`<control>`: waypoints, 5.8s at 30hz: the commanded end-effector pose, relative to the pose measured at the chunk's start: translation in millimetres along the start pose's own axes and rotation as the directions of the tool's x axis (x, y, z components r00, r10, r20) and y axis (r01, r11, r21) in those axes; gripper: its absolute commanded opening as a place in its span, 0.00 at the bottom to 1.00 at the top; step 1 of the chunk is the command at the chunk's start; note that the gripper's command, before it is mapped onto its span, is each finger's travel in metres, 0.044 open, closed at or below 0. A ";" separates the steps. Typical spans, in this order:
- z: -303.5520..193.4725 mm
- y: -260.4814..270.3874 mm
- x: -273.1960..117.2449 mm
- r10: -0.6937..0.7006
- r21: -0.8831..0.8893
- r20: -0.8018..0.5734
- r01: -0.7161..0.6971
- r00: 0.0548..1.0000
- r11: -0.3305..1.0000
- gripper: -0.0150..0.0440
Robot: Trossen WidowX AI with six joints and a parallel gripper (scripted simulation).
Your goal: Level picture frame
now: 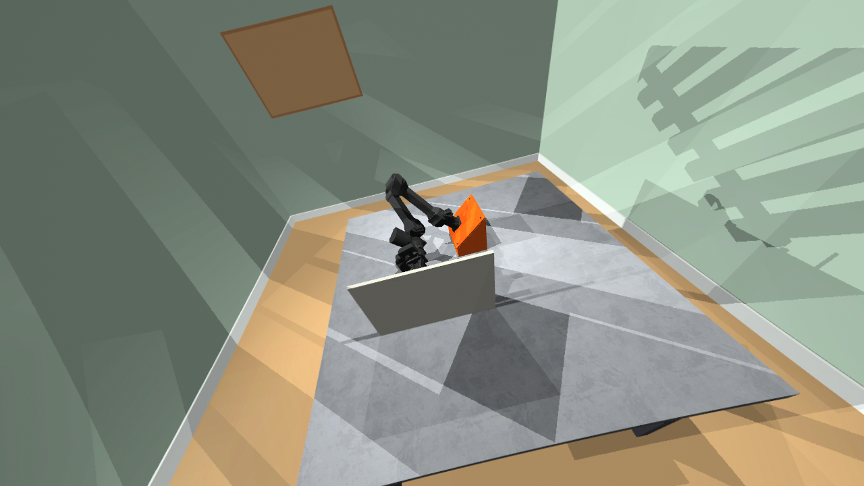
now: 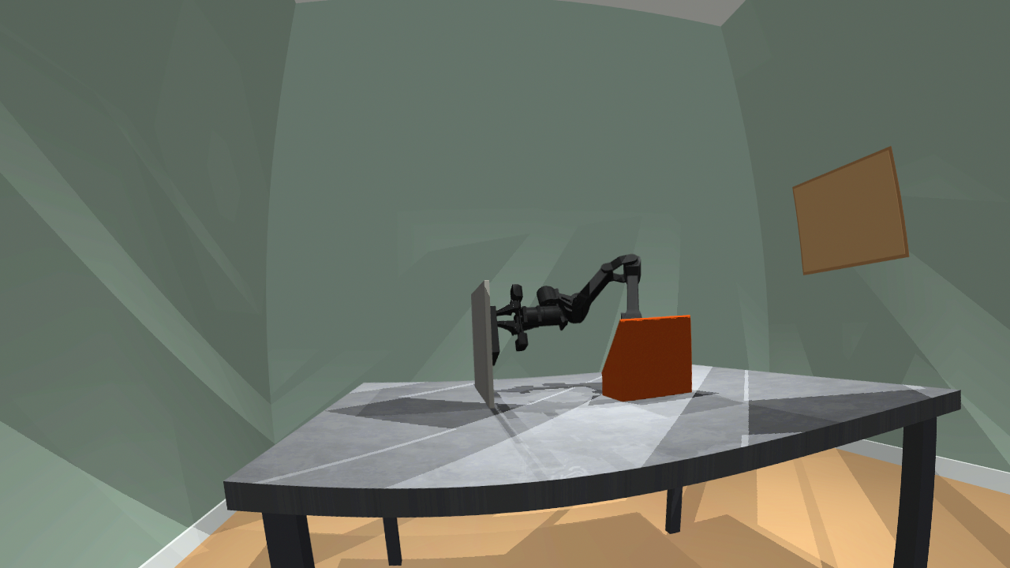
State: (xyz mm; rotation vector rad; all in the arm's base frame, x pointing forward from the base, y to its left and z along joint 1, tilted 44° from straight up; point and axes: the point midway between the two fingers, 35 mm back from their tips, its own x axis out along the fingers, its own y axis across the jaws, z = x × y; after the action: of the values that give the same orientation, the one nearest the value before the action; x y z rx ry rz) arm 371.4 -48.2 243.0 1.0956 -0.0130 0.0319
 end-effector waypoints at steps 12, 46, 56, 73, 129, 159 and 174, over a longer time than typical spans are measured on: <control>-2.6 2.2 0.2 0.010 -0.006 -0.006 -0.010 1.000 1.000 0.25; -8.6 2.2 0.2 0.010 -0.005 -0.006 -0.010 1.000 1.000 0.25; -8.6 2.0 0.2 0.010 -0.005 -0.006 -0.010 1.000 1.000 0.25; -9.3 2.3 0.2 0.010 -0.005 -0.006 -0.010 1.000 1.000 0.25; -8.3 -5.9 0.1 0.001 -0.057 0.000 -0.001 1.000 0.998 0.25; -9.5 -6.3 0.0 0.002 -0.218 0.002 -0.001 1.000 0.976 0.25; -9.8 -6.3 0.0 0.002 -0.299 0.002 -0.001 1.000 0.954 0.25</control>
State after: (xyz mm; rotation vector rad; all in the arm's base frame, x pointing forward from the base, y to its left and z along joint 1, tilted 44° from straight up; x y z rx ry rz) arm 371.5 -42.3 233.0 0.8245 -0.0176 0.0306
